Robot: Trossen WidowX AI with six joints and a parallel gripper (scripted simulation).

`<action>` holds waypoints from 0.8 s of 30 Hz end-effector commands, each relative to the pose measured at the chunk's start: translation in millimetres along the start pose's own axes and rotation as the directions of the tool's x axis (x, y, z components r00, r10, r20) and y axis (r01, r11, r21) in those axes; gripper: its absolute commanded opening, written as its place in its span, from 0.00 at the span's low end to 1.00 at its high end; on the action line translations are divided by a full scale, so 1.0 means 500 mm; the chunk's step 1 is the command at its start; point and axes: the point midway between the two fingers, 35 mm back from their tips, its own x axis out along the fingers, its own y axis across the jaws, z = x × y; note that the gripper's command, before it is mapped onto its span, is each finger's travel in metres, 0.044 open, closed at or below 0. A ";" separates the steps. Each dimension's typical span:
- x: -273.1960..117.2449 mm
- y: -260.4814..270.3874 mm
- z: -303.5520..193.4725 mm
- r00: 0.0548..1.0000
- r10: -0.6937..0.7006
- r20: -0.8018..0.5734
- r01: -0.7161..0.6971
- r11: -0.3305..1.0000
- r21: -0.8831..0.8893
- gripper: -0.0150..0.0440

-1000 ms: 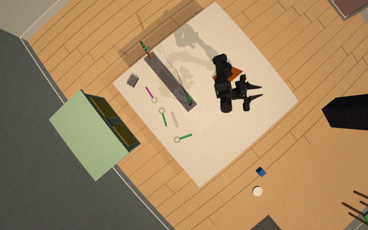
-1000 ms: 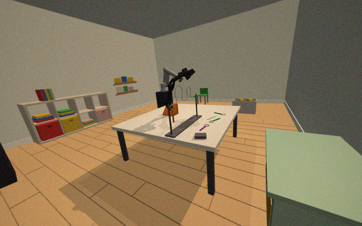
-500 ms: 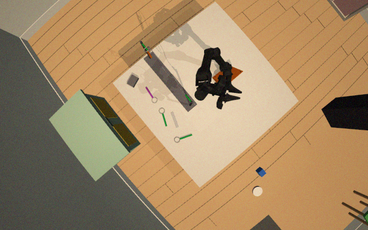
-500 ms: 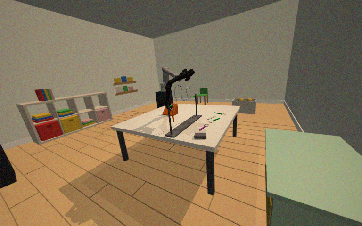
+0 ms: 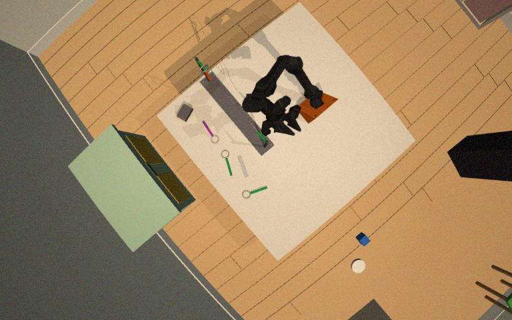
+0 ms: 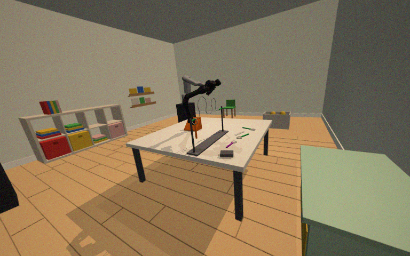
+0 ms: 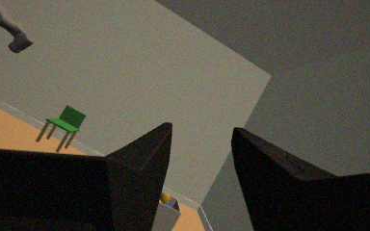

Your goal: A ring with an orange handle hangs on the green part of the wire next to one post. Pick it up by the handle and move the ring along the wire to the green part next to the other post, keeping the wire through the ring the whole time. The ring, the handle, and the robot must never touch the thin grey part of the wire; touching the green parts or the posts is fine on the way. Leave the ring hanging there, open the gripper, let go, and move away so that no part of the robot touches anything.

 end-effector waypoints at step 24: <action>-0.460 -0.140 0.030 0.632 -0.739 -0.232 0.544 0.637 -0.547 0.53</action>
